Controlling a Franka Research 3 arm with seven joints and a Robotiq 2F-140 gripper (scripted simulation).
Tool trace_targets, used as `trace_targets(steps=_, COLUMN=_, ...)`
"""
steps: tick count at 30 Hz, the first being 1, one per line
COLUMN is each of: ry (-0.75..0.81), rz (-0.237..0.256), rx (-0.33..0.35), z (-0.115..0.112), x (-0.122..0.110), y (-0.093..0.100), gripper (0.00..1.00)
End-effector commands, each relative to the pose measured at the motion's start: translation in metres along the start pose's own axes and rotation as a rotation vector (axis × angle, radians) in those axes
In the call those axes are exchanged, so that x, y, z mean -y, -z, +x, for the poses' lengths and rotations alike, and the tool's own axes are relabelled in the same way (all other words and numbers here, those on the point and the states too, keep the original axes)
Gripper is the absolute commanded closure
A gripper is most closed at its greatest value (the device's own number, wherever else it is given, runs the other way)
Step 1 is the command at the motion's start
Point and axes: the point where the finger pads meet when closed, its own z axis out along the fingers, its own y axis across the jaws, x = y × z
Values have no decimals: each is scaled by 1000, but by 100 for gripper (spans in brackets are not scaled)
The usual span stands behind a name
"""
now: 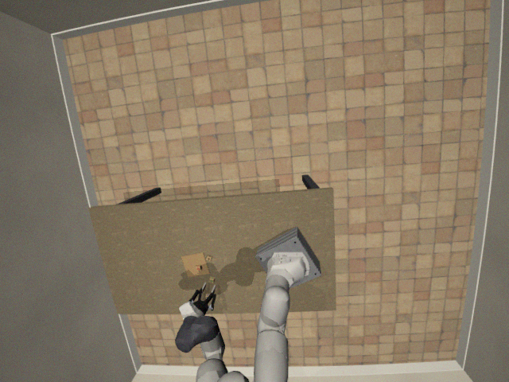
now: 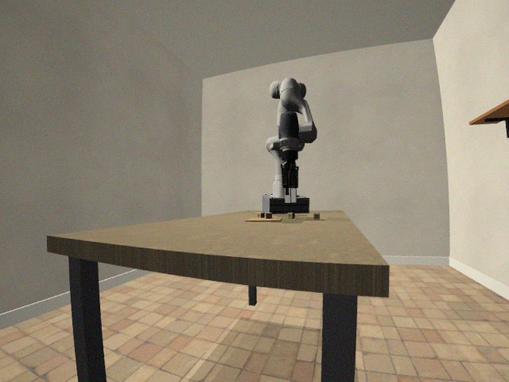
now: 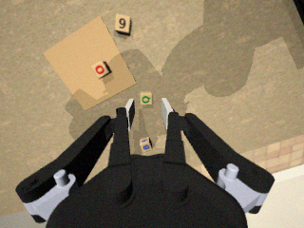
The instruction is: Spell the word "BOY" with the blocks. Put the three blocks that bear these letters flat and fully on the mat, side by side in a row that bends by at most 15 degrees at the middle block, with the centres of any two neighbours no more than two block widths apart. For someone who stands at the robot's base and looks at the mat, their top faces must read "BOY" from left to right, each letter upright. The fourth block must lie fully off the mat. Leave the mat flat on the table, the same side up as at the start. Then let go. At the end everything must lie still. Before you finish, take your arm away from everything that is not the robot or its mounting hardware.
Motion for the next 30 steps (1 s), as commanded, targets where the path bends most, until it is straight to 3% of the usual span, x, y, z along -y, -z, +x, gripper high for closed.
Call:
trace_targets(steps=1, ry=-11, rz=9, rx=2, z=-1, x=3, y=-4, gripper=68)
trace_targets(steps=30, ry=-11, rz=9, rx=2, z=-1, x=3, y=-35, gripper=68)
